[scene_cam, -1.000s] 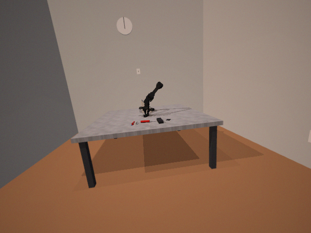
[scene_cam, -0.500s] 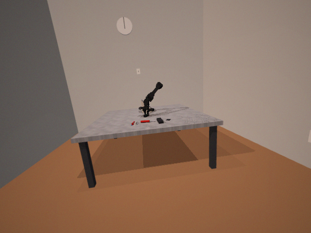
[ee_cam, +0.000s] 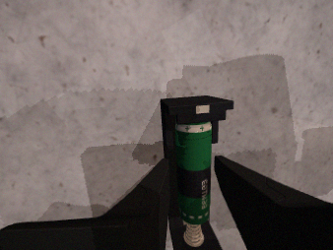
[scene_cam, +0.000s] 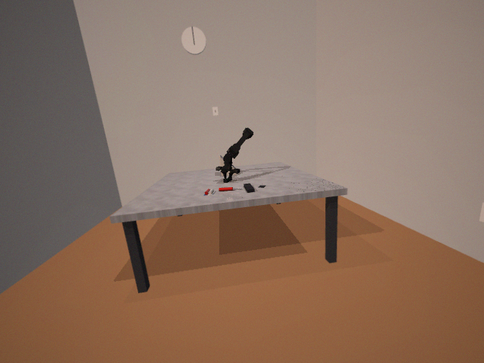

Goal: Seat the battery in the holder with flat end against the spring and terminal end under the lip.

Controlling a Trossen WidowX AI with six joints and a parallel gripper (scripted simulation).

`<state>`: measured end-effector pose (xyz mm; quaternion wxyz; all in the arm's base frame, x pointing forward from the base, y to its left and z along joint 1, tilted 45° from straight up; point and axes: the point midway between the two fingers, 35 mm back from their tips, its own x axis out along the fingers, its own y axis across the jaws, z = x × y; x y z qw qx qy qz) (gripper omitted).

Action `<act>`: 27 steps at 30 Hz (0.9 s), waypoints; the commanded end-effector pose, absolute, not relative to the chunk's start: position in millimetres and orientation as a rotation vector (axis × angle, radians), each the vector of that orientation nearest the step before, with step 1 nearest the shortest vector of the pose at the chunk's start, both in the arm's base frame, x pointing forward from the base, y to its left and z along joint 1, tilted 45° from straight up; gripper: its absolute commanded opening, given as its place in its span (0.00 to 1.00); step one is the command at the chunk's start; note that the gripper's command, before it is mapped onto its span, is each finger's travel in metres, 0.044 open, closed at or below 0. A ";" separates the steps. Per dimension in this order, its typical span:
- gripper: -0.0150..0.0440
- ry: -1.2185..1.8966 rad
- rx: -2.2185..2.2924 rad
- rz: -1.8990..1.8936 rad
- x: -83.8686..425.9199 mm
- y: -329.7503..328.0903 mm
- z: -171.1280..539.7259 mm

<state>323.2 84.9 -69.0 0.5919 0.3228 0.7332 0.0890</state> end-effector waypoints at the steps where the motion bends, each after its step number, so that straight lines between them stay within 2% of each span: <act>1: 0.53 1.704 0.749 0.210 323.7 83.1 -67.1; 10: 0.53 1.705 0.751 0.207 324.3 74.5 -58.2; 20: 0.97 1.705 0.748 0.204 329.2 24.3 -7.2; 21: 1.00 1.705 0.748 0.204 329.6 23.8 -7.8; 27: 1.00 1.705 0.748 0.204 329.8 23.4 -8.1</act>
